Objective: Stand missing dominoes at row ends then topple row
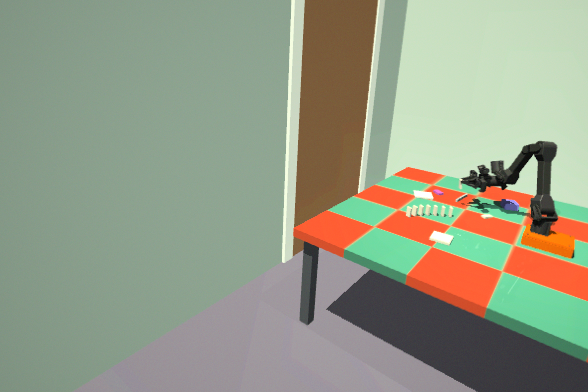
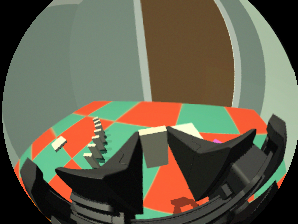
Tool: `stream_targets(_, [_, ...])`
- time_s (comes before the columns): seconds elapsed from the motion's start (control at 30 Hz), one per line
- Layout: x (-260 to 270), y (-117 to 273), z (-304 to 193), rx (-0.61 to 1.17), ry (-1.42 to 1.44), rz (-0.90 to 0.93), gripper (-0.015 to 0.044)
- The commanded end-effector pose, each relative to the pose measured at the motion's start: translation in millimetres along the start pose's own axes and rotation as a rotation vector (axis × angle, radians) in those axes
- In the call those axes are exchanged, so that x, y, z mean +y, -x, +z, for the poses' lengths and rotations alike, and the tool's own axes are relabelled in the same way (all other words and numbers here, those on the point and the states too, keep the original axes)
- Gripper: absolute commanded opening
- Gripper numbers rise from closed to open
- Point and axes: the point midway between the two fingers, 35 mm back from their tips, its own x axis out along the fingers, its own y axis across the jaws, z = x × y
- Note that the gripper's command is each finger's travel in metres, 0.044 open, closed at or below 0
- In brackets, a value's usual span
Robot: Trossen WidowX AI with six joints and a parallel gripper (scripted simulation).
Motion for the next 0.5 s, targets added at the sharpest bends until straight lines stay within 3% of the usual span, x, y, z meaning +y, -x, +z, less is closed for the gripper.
stream_targets(0.0, [-0.3, -2.8, -16.3, 0.0, -0.009, 0.003, 0.0107])
stream_targets(0.47, [2.1, -10.7, -69.0, 0.002, -0.008, 0.001, 0.0107])
